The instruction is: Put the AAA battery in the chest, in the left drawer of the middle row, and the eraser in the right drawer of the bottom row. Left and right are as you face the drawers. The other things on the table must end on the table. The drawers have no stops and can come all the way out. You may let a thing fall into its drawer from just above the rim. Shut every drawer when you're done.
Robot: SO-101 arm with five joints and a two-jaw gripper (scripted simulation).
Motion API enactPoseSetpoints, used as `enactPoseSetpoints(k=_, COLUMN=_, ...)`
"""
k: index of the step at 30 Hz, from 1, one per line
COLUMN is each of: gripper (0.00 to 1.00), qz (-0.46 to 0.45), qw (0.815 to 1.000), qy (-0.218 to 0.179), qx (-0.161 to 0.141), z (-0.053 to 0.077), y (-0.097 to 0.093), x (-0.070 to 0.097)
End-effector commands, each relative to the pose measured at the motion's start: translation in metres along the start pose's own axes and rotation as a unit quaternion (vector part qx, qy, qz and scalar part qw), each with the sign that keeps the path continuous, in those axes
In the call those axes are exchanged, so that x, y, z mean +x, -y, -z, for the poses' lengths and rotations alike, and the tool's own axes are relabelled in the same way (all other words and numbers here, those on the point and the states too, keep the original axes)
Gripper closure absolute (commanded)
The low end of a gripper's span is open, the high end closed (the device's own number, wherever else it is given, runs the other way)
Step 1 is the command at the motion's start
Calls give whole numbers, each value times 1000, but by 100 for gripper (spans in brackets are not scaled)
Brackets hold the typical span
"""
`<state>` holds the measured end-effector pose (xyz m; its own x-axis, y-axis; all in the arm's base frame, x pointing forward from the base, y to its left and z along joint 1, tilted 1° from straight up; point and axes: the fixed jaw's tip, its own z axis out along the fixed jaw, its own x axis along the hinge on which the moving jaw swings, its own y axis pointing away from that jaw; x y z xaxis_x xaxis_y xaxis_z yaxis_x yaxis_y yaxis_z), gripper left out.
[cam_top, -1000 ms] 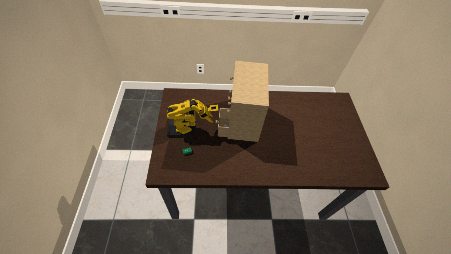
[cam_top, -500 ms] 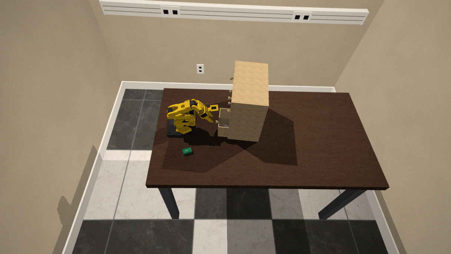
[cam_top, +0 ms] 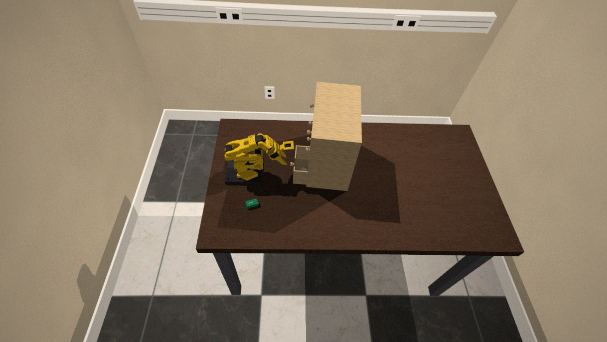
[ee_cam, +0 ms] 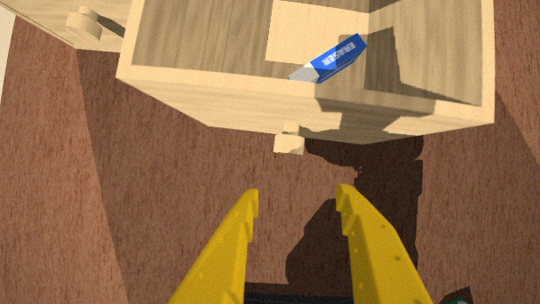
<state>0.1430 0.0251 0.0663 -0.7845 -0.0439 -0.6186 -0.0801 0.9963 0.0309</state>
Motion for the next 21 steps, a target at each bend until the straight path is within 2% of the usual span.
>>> enactPoseSetpoints(k=1, gripper=79, qz=1, qw=1000, qy=-2, qx=-2, z=-1, y=-1, x=0)
enactPoseSetpoints(k=8, gripper=79, qz=0, qw=1000, qy=-2, qx=-1, z=-17, y=-1, x=-3)
enactPoseSetpoints(k=19, gripper=79, qz=0, qw=1000, qy=-2, qx=-1, z=-17, y=-1, x=-3)
enactPoseSetpoints(k=21, gripper=79, qz=0, qw=1000, qy=-2, qx=-1, z=-23, y=0, x=-3)
